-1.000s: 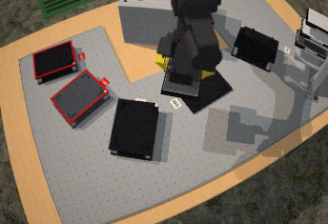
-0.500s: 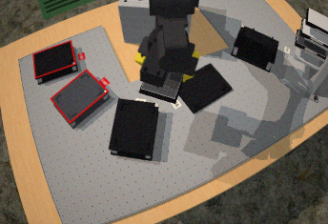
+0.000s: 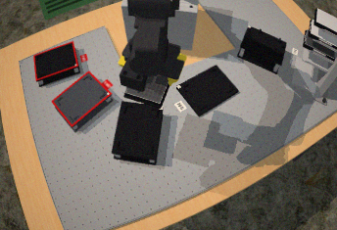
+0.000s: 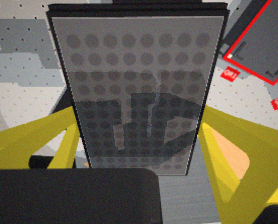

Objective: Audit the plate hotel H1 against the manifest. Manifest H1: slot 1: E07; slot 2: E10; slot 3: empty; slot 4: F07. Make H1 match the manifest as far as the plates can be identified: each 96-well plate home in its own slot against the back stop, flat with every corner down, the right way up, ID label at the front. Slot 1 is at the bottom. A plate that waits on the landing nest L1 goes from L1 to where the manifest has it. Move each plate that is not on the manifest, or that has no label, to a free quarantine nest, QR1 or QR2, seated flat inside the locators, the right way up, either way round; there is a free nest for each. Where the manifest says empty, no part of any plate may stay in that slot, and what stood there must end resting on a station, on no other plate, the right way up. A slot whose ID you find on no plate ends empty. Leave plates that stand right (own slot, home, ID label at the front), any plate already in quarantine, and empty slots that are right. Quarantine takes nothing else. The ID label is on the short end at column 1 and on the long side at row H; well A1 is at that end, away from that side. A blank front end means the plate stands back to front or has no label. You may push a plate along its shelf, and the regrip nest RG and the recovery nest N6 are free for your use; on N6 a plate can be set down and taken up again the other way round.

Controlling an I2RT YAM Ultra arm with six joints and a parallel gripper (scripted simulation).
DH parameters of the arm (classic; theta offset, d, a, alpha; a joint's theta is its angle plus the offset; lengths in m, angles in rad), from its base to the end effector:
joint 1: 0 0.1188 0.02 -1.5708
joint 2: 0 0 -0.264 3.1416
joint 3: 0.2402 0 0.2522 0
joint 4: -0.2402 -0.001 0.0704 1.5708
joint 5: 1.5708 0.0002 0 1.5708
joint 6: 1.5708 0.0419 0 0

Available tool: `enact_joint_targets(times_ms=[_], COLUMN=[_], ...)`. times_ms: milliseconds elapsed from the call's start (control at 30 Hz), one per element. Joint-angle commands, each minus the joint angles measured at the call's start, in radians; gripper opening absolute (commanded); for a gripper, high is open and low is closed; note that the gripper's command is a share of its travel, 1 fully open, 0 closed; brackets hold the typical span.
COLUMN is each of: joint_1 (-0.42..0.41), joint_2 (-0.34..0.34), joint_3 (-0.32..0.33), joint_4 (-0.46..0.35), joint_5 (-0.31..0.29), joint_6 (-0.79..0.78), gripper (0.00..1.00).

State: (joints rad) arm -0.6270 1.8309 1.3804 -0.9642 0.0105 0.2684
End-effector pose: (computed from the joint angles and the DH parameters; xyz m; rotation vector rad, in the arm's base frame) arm 0.2852 -0.2060 0.2103 1.2952 2.6942 -0.0572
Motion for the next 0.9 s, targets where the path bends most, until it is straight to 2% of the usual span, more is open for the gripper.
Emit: enact_joint_targets(times_ms=[0, 300, 333, 433, 533, 600, 667, 867], joint_1=[-0.035, -0.099, -0.108, -0.136, -0.165, -0.184, -0.203, -0.241], joint_2=[0.003, 0.028, -0.004, -0.011, -0.016, -0.019, -0.022, -0.025], joint_3=[0.046, 0.078, 0.075, 0.022, 0.035, 0.009, 0.021, 0.003], joint_4=[-0.015, -0.026, -0.017, 0.001, -0.001, 0.009, -0.005, -0.001], joint_5=[-0.008, -0.020, -0.021, -0.026, -0.031, -0.034, -0.037, -0.044], joint_6=[-0.053, -0.116, -0.102, -0.047, -0.005, 0.023, 0.051, 0.106], gripper=[0.86, 0.86, 0.86, 0.86, 0.86, 0.86, 0.86, 0.86])
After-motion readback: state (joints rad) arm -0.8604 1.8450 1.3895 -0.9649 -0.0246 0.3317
